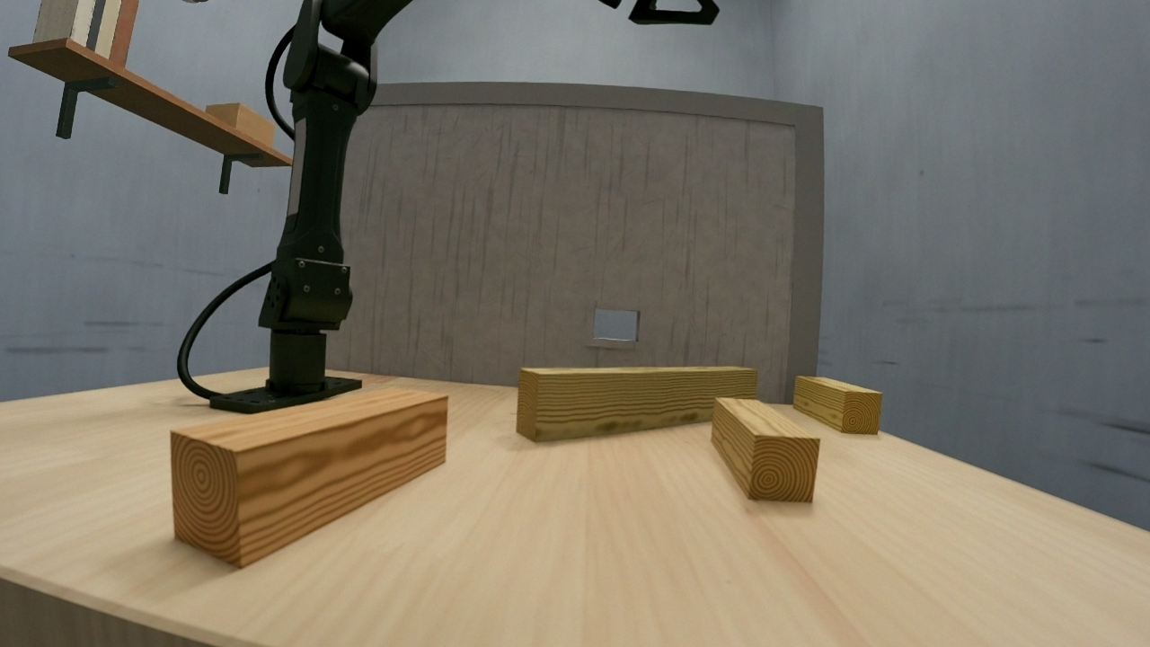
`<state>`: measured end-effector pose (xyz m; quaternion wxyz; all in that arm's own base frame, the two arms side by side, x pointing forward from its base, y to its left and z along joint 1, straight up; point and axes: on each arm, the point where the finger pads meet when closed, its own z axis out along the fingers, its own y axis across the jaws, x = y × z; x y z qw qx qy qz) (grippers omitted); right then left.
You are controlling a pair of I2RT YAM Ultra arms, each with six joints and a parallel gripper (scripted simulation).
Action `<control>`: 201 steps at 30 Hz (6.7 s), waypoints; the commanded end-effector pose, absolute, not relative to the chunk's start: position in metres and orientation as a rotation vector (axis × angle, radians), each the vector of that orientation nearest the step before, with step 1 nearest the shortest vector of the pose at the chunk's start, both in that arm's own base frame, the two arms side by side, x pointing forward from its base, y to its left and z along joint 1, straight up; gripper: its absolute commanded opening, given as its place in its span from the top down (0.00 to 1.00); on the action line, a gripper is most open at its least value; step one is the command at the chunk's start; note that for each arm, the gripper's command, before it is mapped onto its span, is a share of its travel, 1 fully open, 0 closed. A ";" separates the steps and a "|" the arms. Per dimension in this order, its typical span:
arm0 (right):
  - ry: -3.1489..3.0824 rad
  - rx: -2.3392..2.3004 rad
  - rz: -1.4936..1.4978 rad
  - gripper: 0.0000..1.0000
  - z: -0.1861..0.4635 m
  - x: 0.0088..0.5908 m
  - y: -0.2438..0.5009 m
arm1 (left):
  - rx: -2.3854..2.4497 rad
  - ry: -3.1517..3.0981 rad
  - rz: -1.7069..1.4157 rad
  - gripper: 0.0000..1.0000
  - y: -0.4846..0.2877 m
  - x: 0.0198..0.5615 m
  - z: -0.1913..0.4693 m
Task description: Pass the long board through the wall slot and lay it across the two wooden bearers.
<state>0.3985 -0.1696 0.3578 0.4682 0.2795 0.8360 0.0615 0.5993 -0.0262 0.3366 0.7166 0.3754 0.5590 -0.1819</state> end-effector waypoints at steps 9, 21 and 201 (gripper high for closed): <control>2.035 0.674 0.148 0.00 0.365 0.398 -0.169 | 0.838 1.212 -0.386 0.00 -0.027 0.596 0.350; 2.010 0.657 0.141 0.48 0.376 0.396 -0.168 | 0.834 1.215 -0.386 0.00 -0.027 0.595 0.354; 2.883 -0.942 -0.027 1.00 0.170 0.426 0.032 | -0.019 1.502 -0.003 0.00 0.002 0.363 0.441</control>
